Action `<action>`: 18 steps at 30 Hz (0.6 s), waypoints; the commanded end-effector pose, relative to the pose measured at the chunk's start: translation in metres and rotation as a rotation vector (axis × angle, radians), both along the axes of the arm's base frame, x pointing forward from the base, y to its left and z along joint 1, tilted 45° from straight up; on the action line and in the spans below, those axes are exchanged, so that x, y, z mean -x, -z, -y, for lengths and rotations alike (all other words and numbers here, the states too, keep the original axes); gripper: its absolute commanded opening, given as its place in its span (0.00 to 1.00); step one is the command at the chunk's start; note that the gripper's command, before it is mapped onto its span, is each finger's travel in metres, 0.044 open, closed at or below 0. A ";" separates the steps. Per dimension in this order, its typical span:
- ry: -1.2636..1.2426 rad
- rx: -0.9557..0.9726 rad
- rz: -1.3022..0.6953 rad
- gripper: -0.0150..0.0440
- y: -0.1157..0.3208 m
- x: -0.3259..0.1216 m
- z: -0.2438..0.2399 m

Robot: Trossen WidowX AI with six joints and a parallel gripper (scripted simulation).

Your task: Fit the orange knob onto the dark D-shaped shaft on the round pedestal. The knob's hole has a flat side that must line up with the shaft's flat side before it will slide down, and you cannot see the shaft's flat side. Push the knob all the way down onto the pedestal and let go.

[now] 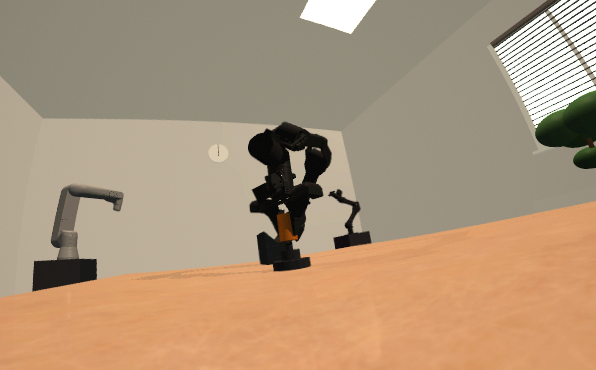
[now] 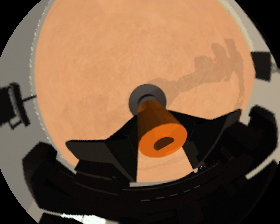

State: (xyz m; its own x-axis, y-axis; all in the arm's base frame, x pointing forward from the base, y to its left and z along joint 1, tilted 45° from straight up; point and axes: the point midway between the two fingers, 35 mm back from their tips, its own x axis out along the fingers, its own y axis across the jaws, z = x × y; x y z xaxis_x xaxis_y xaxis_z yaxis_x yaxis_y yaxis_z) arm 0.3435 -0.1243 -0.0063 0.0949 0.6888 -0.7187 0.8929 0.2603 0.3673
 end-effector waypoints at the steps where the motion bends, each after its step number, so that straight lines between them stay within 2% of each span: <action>1: 0.004 0.001 -0.005 0.25 0.002 0.001 0.000; 18: 0.004 0.001 -0.005 0.25 -0.002 0.001 0.001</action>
